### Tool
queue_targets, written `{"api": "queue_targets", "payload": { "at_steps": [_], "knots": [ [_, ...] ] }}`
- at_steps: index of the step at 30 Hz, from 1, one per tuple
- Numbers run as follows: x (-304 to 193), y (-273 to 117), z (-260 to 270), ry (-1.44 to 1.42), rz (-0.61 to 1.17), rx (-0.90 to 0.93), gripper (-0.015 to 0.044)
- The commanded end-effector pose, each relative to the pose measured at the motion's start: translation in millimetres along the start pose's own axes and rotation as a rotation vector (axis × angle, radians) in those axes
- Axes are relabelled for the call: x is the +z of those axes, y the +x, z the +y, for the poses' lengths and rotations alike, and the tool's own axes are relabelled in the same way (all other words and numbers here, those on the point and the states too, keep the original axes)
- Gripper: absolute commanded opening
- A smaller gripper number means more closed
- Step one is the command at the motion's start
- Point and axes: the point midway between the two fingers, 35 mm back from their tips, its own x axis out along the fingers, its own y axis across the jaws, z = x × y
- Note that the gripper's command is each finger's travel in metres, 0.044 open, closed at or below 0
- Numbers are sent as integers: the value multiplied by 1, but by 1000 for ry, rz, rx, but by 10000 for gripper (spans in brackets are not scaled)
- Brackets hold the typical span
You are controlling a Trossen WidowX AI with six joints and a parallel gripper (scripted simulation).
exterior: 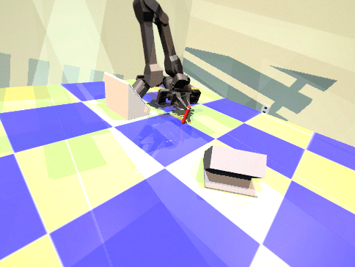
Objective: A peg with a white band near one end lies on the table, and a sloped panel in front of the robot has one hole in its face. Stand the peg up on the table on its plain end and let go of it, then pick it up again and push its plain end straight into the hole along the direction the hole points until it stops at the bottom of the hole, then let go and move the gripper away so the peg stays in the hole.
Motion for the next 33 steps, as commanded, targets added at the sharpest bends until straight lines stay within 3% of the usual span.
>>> {"api": "queue_targets", "payload": {
  "at_steps": [1, 33],
  "knots": [
    [-1, -3, 2, 3, -32, 5, 49],
    [-6, -5, 1, 0, -37, 2, 49]
  ]
}}
